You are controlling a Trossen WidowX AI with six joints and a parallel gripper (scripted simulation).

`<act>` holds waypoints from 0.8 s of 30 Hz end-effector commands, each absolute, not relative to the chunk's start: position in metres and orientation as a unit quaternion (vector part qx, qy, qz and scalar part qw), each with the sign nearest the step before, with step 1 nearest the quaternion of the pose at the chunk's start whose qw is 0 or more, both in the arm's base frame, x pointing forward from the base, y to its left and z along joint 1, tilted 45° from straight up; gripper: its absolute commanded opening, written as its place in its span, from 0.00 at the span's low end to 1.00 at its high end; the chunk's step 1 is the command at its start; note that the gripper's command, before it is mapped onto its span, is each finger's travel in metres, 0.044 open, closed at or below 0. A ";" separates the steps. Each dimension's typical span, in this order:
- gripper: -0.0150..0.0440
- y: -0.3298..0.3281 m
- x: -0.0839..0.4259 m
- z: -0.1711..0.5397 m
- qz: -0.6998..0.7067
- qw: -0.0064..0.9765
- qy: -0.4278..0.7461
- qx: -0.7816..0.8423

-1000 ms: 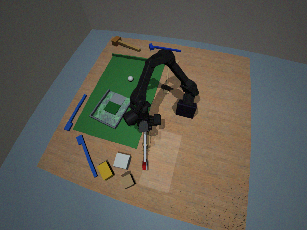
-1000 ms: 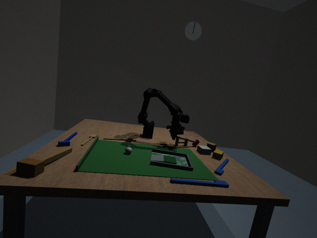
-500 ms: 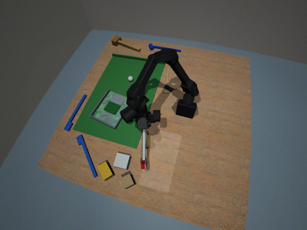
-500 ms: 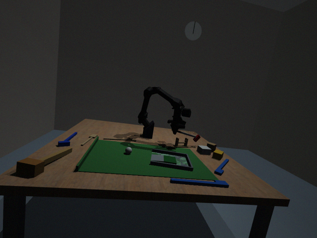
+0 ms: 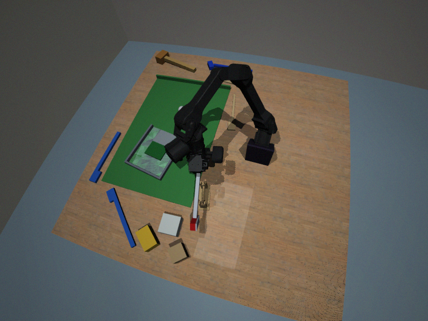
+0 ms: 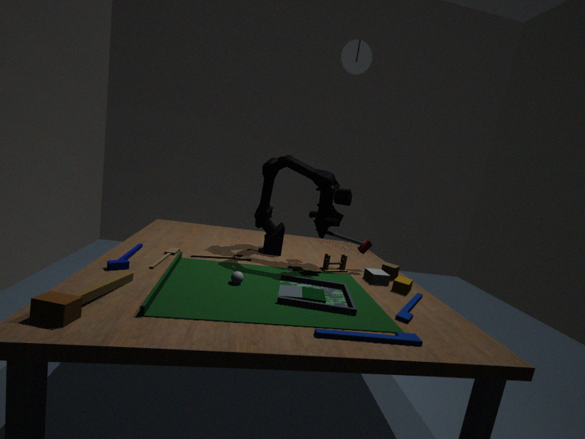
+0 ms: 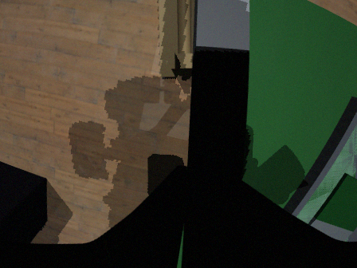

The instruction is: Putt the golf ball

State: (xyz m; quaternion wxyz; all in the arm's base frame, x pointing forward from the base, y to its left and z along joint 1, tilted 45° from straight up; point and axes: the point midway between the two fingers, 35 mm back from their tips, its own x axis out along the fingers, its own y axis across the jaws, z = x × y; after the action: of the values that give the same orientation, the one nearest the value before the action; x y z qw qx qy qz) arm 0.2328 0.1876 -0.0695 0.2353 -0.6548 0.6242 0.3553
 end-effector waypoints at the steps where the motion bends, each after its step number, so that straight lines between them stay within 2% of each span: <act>1: 0.25 0.173 0.248 -0.047 0.315 0.286 0.644 -0.636; 24: 0.25 0.072 0.283 0.060 0.067 0.502 0.707 -0.494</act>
State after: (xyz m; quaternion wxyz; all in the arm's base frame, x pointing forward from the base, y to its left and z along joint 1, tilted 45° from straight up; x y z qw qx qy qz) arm 0.2826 0.0909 0.0431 0.4681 -0.5241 0.7024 0.1137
